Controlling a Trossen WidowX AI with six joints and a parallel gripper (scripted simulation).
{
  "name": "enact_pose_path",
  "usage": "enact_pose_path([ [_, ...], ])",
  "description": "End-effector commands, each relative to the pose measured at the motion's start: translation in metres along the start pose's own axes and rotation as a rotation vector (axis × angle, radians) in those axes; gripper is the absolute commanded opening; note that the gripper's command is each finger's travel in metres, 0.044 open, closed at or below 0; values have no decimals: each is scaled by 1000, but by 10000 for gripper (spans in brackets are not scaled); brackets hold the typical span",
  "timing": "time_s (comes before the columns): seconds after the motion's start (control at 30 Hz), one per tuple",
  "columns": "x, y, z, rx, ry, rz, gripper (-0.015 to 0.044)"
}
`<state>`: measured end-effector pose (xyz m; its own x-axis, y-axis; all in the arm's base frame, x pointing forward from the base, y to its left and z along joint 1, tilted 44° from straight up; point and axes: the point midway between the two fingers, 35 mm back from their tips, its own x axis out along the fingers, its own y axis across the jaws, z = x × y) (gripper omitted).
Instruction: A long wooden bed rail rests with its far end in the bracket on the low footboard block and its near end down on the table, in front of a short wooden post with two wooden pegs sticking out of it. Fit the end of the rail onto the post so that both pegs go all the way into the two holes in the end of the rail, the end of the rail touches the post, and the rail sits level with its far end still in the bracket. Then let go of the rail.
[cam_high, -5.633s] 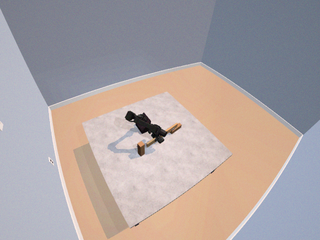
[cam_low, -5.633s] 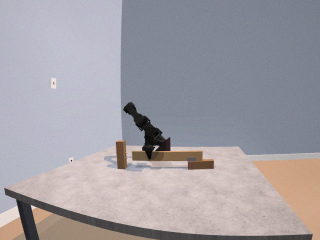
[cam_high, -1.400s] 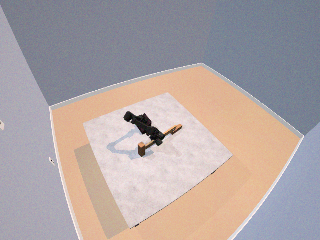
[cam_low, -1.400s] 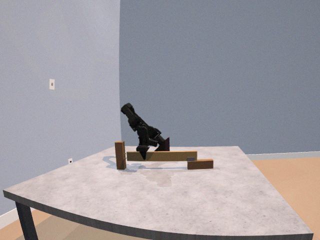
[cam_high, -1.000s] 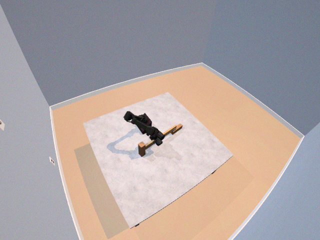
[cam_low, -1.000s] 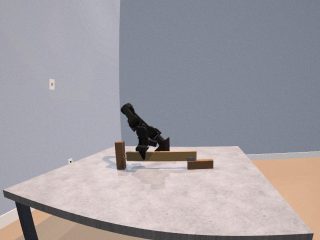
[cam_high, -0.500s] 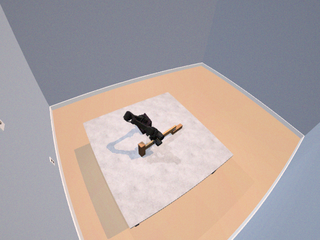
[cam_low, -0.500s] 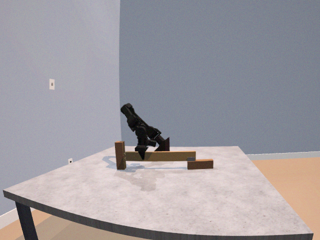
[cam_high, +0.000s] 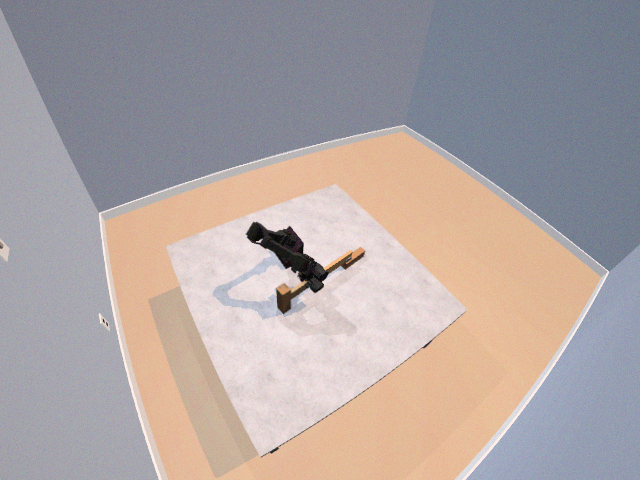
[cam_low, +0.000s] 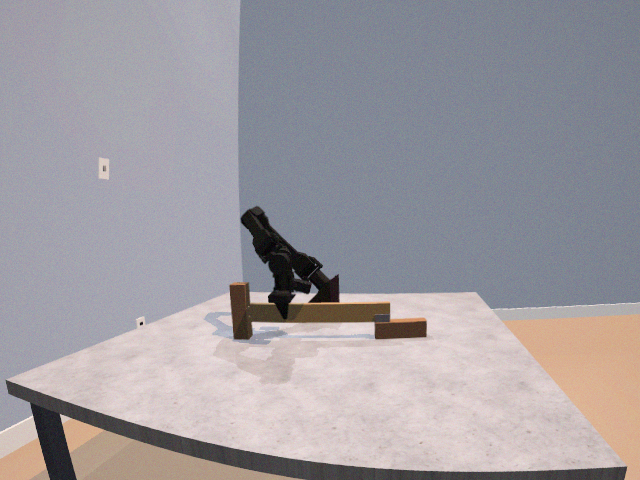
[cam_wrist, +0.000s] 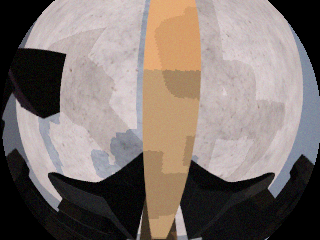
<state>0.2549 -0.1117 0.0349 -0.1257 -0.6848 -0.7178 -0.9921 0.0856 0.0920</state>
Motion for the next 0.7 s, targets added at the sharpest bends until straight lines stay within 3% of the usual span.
enact_pose_path([
  [0.0, -3, -2, -2, -1, 0, -9, 0],
  [0.67, -3, -2, -8, -1, 0, -9, 0],
])
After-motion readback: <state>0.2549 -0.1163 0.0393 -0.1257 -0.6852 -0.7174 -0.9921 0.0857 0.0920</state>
